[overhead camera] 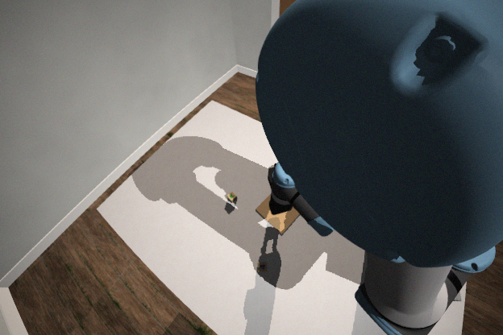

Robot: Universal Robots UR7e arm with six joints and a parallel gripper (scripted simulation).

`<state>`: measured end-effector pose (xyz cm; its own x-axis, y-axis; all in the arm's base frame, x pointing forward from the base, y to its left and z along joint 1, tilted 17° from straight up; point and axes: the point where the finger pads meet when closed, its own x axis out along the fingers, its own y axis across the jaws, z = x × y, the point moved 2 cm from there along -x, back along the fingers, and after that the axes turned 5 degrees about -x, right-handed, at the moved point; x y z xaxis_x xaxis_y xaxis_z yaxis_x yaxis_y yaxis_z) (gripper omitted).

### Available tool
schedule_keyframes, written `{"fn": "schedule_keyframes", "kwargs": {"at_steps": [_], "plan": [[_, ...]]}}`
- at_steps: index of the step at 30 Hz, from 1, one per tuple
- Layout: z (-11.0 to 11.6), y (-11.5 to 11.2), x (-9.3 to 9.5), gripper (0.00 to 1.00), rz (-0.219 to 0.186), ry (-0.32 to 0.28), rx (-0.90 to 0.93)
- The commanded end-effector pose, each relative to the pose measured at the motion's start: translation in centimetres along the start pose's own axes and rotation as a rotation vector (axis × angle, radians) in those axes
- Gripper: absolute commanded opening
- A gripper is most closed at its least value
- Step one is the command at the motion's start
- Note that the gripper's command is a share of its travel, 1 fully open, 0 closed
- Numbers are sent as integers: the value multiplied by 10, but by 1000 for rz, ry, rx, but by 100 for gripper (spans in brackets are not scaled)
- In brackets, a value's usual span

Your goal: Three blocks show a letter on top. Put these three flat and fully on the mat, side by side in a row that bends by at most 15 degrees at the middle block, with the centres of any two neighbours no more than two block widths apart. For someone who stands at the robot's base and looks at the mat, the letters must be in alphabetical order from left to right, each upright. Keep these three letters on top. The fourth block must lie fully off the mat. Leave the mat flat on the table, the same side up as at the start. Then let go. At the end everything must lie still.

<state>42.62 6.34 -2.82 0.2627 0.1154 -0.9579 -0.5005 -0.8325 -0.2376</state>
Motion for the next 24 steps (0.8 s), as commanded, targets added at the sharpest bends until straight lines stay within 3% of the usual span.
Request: {"fn": "schedule_keyframes", "kwargs": {"at_steps": [1,17,24], "plan": [[0,0,-16,57,-1,1,0],[0,0,-56,57,-1,1,0],[0,0,-64,57,-1,1,0]]}}
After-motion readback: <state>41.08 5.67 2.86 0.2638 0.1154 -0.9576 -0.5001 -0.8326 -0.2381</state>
